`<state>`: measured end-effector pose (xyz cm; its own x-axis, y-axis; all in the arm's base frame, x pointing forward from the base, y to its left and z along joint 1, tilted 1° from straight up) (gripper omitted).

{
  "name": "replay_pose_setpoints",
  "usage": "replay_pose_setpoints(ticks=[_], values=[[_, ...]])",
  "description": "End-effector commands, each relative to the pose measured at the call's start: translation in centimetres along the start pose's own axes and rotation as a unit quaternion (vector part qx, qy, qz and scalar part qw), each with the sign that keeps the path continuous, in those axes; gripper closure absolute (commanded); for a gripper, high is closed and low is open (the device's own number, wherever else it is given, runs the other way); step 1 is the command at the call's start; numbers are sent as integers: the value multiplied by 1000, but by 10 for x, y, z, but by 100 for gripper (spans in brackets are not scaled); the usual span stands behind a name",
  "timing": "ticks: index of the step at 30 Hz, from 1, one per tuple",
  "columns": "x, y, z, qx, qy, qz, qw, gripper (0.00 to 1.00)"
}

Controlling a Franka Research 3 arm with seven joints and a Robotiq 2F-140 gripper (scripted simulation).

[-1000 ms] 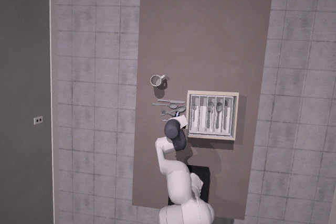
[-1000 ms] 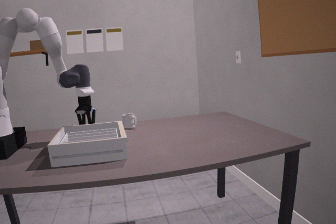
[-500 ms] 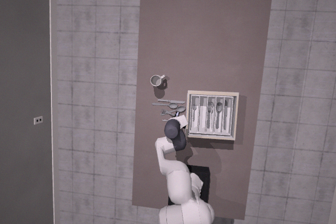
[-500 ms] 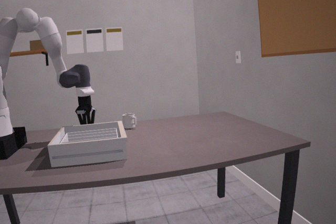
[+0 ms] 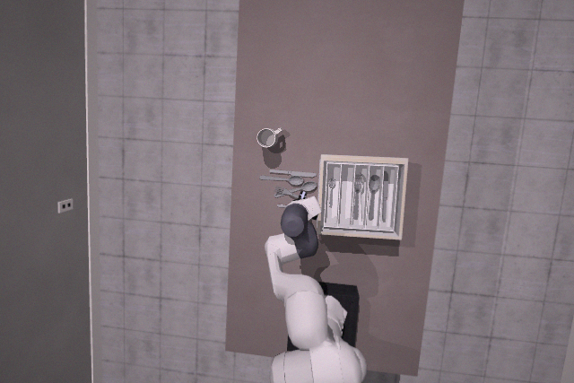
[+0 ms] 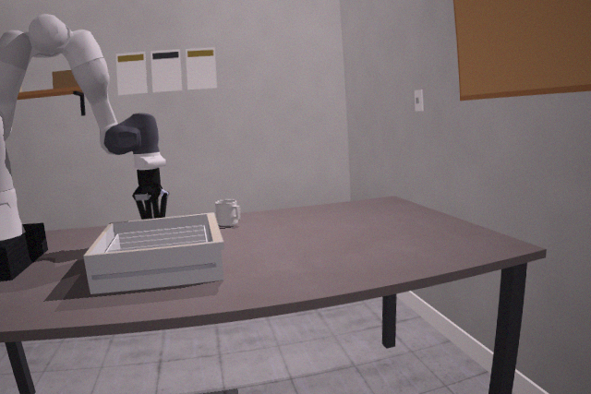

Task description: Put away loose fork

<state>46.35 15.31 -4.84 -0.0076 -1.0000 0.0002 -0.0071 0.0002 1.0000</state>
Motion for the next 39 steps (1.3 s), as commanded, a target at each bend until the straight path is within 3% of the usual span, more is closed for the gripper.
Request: replay_pose_setpoints(ticks=[1,28,39], values=[[-1,0,-1,1,-4,-1,1000,86],[-1,1,-1,1,-4,-1,1000,86],[-1,22,-1,1,-4,-1,1000,86]])
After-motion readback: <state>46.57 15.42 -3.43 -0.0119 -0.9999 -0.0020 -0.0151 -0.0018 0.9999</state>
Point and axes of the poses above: the point where the finger pads meet when closed, its own y axis back along the fingers, its own z axis across the jaws, x = y × z, the point moved 1 cm from there along y, back along the fingers, and after that the axes turned 15 degrees about y, right-handed, at the moved point
